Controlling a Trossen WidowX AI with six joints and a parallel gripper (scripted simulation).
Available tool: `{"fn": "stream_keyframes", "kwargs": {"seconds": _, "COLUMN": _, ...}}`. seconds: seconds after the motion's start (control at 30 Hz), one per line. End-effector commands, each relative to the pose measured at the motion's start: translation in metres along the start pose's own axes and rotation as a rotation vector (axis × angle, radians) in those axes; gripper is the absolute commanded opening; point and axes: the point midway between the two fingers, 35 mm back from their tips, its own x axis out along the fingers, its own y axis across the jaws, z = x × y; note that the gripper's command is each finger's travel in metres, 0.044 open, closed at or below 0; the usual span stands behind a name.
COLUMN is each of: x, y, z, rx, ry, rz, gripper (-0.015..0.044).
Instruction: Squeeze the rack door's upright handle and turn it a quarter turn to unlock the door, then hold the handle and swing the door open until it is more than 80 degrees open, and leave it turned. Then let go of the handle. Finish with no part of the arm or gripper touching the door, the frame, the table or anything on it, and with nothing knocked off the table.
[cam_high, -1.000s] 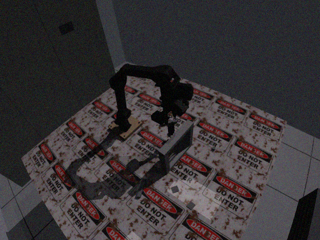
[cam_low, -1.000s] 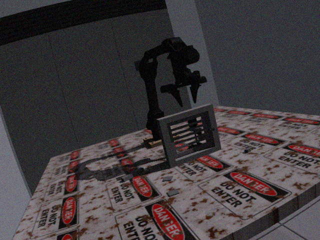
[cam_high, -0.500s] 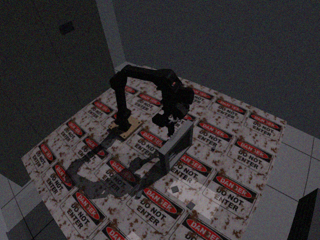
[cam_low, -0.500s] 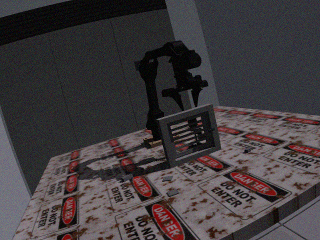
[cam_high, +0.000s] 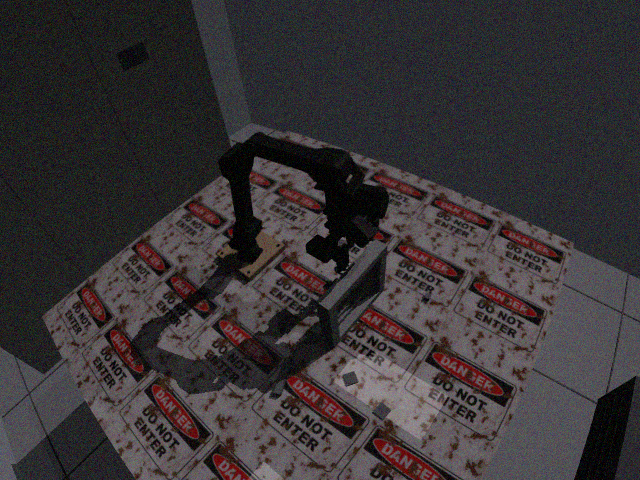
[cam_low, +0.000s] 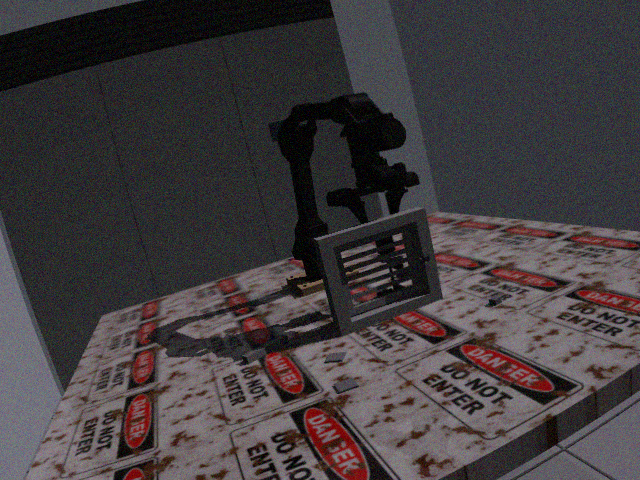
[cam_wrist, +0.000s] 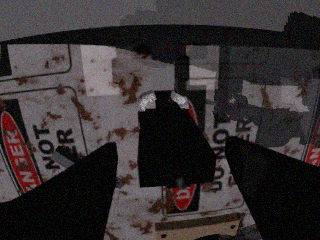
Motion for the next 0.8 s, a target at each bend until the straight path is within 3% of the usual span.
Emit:
{"fn": "stream_keyframes", "kwargs": {"seconds": 0.0, "x": 0.008, "y": 0.0, "z": -0.001, "rx": 0.0, "ry": 0.004, "rz": 0.005, "gripper": 0.0281}}
{"fn": "stream_keyframes", "kwargs": {"seconds": 0.47, "x": 0.028, "y": 0.0, "z": -0.003, "rx": 0.0, "ry": 0.01, "rz": 0.008, "gripper": 0.0281}}
{"fn": "stream_keyframes", "kwargs": {"seconds": 0.7, "x": 0.028, "y": 0.0, "z": -0.003, "rx": 0.0, "ry": 0.01, "rz": 0.008, "gripper": 0.0097}}
{"fn": "stream_keyframes", "kwargs": {"seconds": 0.77, "x": 0.028, "y": 0.0, "z": -0.003, "rx": 0.0, "ry": 0.01, "rz": 0.008, "gripper": 0.0084}}
